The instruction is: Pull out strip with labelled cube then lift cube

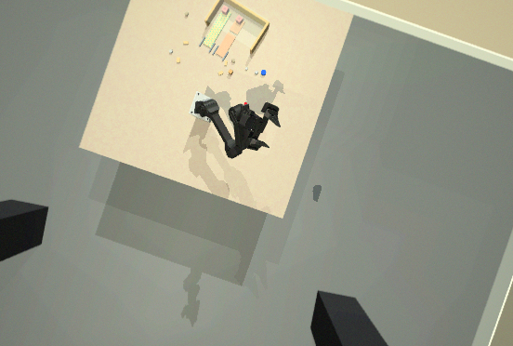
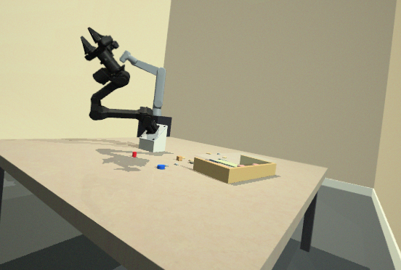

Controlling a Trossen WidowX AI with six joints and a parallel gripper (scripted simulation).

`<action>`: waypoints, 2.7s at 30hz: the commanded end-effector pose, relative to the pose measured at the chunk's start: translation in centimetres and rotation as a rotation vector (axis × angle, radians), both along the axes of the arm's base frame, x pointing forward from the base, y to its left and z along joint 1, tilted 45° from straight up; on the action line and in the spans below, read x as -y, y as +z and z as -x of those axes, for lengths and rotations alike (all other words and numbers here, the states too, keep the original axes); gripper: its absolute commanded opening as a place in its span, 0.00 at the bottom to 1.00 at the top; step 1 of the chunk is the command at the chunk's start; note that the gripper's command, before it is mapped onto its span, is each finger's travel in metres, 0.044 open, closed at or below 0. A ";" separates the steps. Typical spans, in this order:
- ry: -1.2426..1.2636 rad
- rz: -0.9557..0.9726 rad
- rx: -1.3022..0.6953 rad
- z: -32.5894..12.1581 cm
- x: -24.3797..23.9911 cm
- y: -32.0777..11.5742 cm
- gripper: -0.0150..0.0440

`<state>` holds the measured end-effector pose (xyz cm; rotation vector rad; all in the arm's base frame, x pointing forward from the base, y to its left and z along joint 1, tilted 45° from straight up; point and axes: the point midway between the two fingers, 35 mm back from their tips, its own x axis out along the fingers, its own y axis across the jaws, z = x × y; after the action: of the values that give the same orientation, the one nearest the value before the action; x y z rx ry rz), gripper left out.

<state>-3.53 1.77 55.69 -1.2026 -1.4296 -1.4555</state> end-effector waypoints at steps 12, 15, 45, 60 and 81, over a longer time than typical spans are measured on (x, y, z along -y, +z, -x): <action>0.398 0.034 -0.639 -17.1 -5.0 -2.6 0.93; 0.486 -0.011 -0.818 -21.6 -6.0 -4.9 0.93; 0.279 -1.376 -1.774 -36.8 -0.3 -47.0 0.93; 0.205 -1.439 -1.755 -35.7 0.7 -48.7 0.93; -0.045 -1.964 -1.700 -44.3 0.2 -56.2 0.25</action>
<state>39.99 1.91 0.98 -0.5119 1.0303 -0.5401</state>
